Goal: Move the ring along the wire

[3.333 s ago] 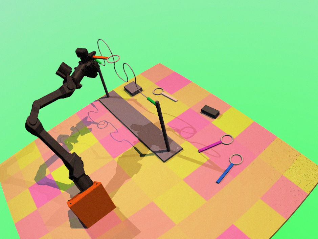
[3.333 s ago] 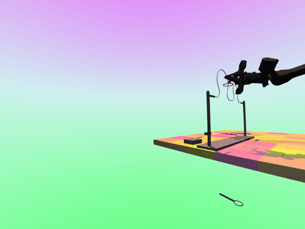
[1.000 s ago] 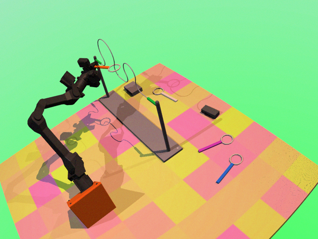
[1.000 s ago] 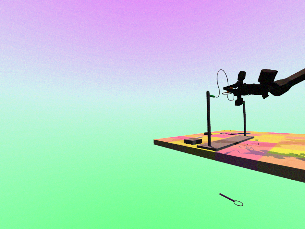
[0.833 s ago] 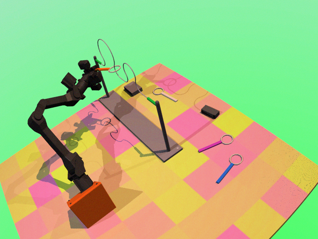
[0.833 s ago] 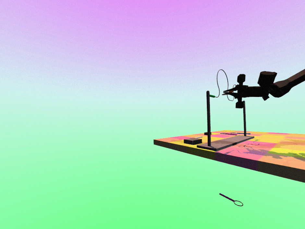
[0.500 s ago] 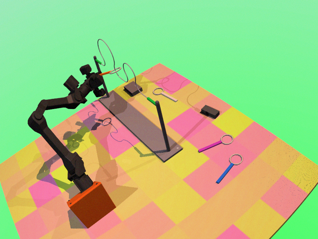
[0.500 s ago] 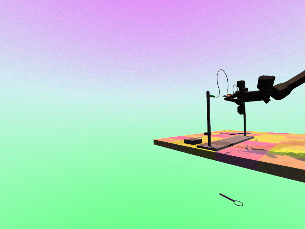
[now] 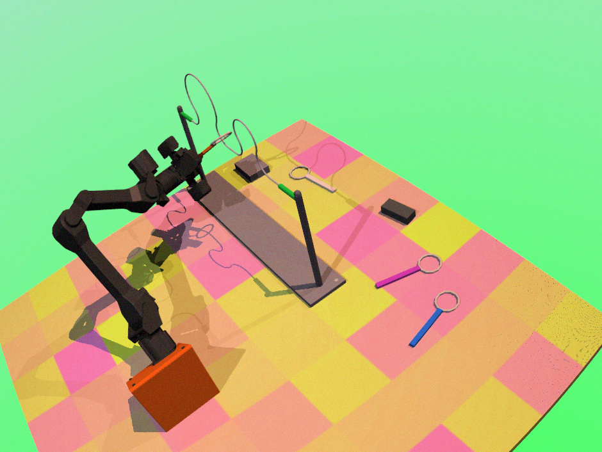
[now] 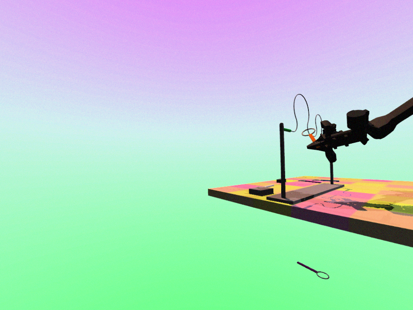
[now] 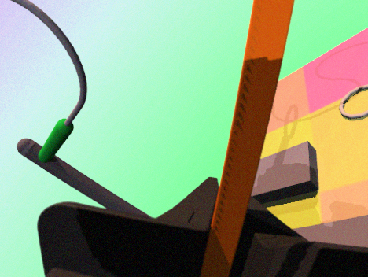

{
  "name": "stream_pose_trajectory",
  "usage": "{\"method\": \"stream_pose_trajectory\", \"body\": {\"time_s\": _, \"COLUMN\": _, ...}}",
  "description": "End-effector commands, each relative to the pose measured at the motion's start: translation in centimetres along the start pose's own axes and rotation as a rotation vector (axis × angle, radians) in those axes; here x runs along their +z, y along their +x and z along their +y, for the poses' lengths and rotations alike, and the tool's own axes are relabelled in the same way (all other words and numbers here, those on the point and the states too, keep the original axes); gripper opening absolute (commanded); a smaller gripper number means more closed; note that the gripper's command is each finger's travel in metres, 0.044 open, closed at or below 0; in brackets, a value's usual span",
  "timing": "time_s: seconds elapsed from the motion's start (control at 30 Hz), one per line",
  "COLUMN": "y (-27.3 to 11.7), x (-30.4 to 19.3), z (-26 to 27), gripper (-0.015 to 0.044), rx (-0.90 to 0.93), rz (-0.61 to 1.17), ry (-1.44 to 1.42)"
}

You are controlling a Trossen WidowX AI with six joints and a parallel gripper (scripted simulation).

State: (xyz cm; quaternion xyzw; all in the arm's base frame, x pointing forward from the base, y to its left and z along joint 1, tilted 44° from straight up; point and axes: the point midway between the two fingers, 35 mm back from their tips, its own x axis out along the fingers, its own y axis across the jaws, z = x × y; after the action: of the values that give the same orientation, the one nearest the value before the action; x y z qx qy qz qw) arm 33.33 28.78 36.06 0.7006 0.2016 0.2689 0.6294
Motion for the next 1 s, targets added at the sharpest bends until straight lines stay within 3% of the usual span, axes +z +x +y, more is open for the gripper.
{"method": "stream_pose_trajectory", "body": {"time_s": 0.0, "y": -0.3, "x": 0.1, "z": -1.8, "gripper": -0.015, "rx": -0.056, "rz": 0.013, "ry": -0.089}}
{"method": "stream_pose_trajectory", "body": {"time_s": 0.97, "y": -3.4, "x": 3.6, "z": -10.6, "gripper": -0.015, "rx": -0.359, "rz": 0.08, "ry": -0.615}}
